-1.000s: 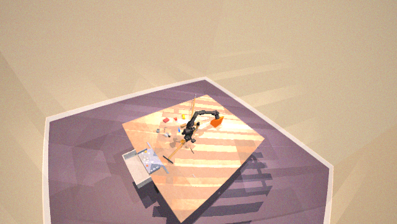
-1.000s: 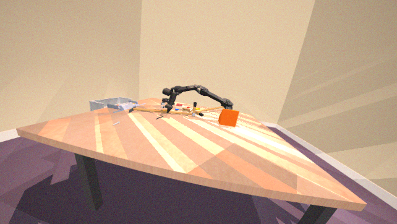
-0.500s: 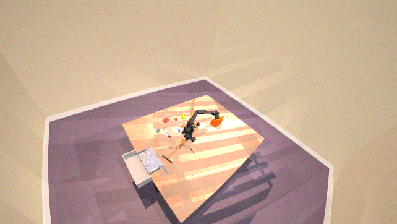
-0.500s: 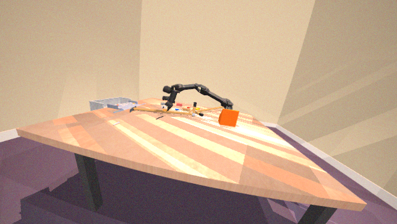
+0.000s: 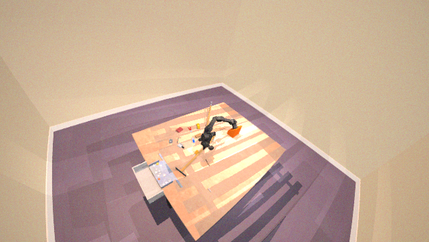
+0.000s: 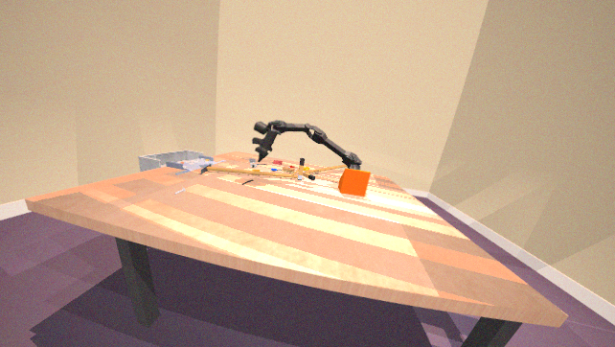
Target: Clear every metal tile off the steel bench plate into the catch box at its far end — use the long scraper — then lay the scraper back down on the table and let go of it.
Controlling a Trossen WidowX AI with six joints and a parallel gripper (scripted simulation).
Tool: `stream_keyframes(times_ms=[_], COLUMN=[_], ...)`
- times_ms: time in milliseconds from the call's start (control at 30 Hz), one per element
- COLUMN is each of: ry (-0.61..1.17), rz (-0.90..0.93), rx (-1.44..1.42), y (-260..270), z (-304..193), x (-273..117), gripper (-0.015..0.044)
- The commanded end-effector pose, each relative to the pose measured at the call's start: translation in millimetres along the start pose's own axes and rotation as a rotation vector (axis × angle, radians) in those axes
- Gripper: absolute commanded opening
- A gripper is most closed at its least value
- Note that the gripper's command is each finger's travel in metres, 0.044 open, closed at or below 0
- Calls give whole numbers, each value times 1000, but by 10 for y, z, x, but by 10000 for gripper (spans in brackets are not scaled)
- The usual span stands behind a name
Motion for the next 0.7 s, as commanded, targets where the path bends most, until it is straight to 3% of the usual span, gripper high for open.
stream_keyframes(times_ms=[0, 267, 667], ry=[-37, -102, -99], rz=[1, 13, 10], rx=[21, 57, 53], y=[77, 205, 220], z=[53, 115, 91], x=[-244, -659, -478], gripper=[0, 0, 0])
Point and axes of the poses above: the point midway between the two fingers, 35 mm back from their tips, its own x axis out along the fingers, its own y axis across the jaws, z = x × y, the point moved 9 cm from there along -x, back along the fingers, and after that the axes turned 5 degrees about -x, right-handed, at the moved point
